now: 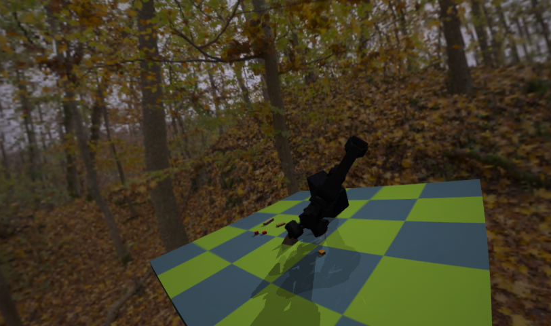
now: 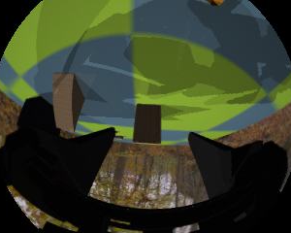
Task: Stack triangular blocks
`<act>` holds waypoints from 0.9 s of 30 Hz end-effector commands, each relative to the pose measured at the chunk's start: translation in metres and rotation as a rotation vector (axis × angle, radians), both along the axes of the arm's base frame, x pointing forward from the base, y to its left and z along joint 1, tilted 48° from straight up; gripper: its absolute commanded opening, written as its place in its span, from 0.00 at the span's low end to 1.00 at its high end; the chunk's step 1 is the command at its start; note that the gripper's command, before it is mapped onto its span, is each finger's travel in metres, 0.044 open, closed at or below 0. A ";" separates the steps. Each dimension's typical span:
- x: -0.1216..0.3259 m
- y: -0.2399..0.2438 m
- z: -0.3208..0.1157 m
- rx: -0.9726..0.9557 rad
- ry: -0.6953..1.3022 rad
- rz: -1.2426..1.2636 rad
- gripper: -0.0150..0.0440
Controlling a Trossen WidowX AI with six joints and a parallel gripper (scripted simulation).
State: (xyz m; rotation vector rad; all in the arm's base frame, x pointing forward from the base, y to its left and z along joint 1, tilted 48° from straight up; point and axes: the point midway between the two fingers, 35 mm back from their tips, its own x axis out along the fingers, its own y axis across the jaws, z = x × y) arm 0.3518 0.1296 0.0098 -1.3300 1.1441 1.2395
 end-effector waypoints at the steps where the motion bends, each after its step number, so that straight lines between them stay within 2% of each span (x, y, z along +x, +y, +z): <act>1: -0.002 -0.002 -0.008 -0.006 0.007 0.005 1.00; 27: -0.001 -0.003 -0.050 -0.007 0.008 0.005 1.00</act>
